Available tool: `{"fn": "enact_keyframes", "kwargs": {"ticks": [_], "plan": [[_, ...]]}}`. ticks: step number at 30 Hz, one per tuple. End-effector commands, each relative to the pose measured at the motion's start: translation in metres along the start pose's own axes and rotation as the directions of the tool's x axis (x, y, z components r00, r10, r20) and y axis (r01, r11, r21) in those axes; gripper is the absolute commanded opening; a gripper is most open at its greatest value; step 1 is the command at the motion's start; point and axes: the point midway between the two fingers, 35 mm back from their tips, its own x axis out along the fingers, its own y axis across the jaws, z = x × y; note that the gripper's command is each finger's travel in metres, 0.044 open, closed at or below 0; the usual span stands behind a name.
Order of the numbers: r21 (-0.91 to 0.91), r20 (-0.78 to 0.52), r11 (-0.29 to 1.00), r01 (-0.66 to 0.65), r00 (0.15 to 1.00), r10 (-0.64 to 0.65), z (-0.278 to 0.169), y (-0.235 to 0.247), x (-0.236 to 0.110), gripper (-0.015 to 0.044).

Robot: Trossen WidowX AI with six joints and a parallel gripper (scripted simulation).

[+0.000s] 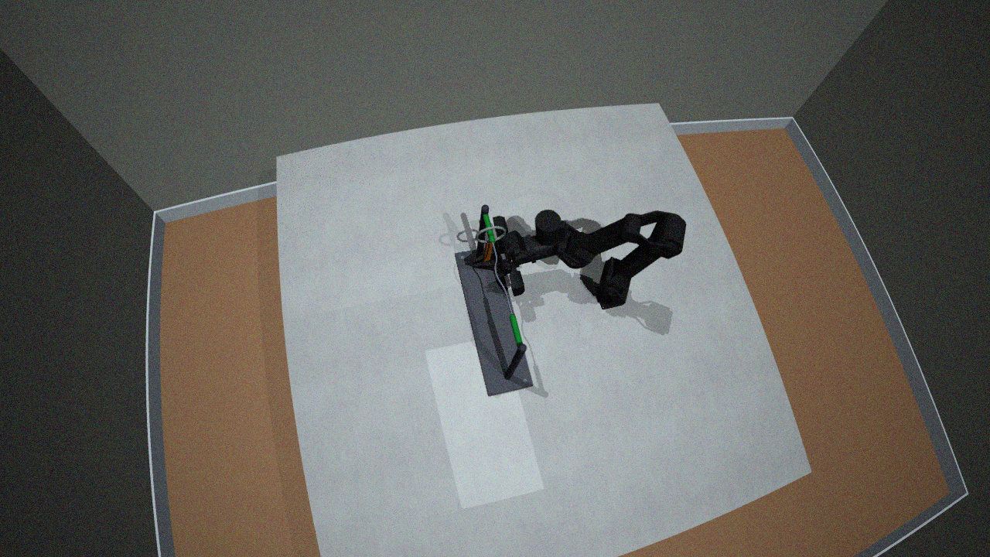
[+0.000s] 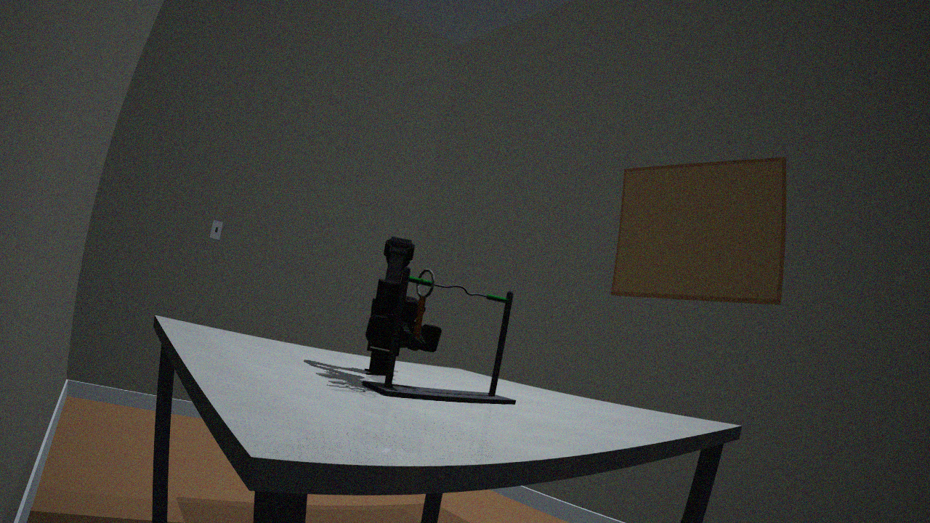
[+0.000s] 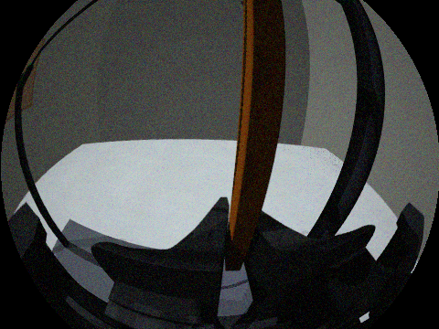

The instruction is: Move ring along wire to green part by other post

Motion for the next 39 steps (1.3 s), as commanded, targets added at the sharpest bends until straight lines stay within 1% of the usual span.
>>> {"fn": "enact_keyframes", "kwargs": {"ticks": [1,15,33,39], "plan": [[0.001,0.003,1.000,-0.006,1.000,0.006,0.002,0.001,0.000,-0.0150],[0.001,0.002,1.000,-0.006,1.000,0.006,0.002,0.001,0.000,-0.0150],[0.002,-0.001,1.000,-0.011,1.000,0.011,0.003,0.019,0.000,-0.0150],[0.004,-0.030,1.000,-0.011,0.999,0.011,0.002,0.022,-0.003,-0.0150]]}}
